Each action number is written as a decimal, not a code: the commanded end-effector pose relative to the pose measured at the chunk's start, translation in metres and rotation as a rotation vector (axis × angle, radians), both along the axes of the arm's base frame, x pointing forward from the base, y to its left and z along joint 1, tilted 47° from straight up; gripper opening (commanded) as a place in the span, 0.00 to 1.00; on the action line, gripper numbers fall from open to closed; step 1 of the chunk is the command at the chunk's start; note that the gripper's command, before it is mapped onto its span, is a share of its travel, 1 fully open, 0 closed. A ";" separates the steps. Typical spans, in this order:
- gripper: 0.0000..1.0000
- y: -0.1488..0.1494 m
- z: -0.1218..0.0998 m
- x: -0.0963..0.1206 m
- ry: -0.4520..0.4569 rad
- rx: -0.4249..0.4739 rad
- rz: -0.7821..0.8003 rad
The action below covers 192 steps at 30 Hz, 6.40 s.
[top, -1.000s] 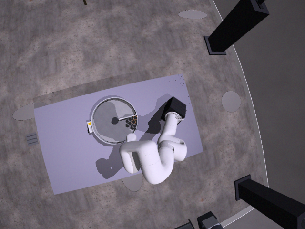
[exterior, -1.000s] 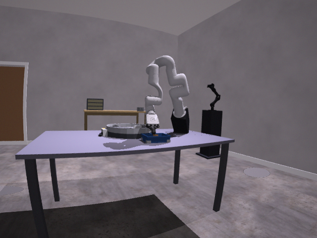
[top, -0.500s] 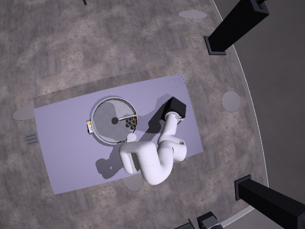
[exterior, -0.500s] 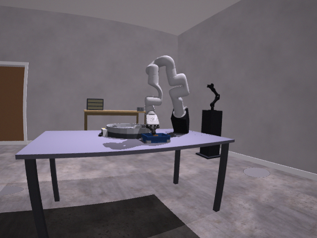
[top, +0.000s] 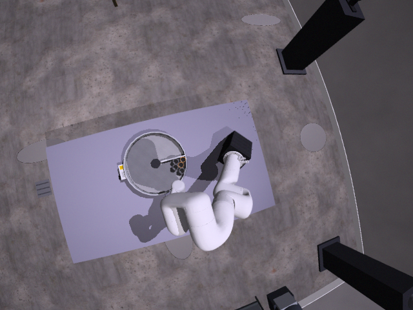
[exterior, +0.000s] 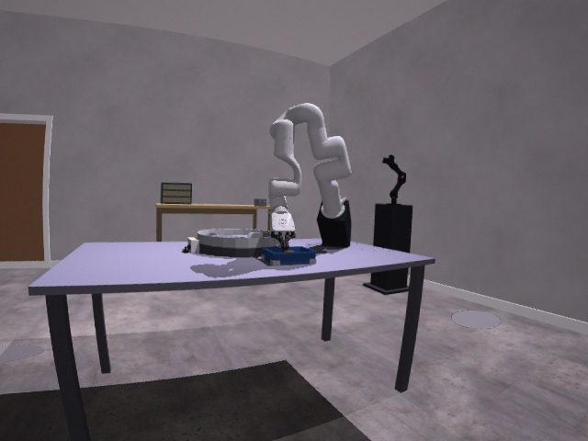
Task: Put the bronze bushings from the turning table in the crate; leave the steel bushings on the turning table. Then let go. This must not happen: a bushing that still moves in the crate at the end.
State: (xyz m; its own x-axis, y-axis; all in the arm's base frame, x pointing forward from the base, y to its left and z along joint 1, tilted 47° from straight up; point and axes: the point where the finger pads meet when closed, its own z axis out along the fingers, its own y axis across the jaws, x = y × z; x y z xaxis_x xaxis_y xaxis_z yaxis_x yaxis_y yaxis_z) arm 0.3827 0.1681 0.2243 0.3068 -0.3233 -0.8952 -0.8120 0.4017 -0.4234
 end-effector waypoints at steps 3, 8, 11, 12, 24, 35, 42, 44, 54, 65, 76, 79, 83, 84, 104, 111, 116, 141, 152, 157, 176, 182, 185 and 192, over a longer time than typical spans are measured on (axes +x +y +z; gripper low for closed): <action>0.00 0.000 0.000 0.000 -0.001 0.001 -0.001; 0.12 0.000 0.000 0.000 -0.001 0.001 -0.001; 0.12 0.000 0.000 0.000 -0.001 0.001 -0.001; 0.12 0.000 0.000 0.000 -0.001 0.001 -0.001; 0.12 0.000 0.000 0.000 -0.001 0.001 -0.001; 0.12 0.000 0.000 0.000 -0.001 0.001 -0.001; 0.12 0.000 0.001 0.000 -0.001 0.001 -0.001; 0.12 -0.001 0.002 0.000 -0.001 0.001 -0.001; 0.12 -0.016 0.025 -0.020 -0.001 0.001 -0.001; 0.12 -0.032 0.048 -0.040 -0.001 0.001 -0.001; 0.12 -0.034 0.052 -0.043 -0.001 0.001 -0.001; 0.12 -0.034 0.052 -0.043 -0.001 0.001 -0.001; 0.12 -0.034 0.052 -0.043 -0.001 0.001 -0.001; 0.12 -0.034 0.052 -0.043 -0.001 0.001 -0.001; 0.12 -0.034 0.052 -0.043 -0.001 0.001 -0.001; 0.12 -0.034 0.052 -0.043 -0.001 0.001 -0.001; 0.12 -0.034 0.052 -0.043 -0.001 0.001 -0.001; 0.10 -0.117 -0.019 -0.062 0.032 0.044 -0.051; 0.10 -0.167 -0.060 -0.072 0.051 0.070 -0.081; 0.10 -0.192 -0.082 -0.078 0.062 0.081 -0.097; 0.10 -0.252 -0.134 -0.092 0.086 0.113 -0.134; 0.10 -0.254 -0.136 -0.093 0.087 0.114 -0.135; 0.10 -0.254 -0.136 -0.093 0.087 0.114 -0.135; 0.10 -0.254 -0.136 -0.093 0.087 0.114 -0.135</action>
State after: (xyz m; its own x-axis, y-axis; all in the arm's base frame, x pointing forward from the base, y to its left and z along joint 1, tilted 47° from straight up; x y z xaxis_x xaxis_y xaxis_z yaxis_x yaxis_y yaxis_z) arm 0.2897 -0.0848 0.0886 0.1881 -0.2493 -0.9500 -0.7803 0.5495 -0.2987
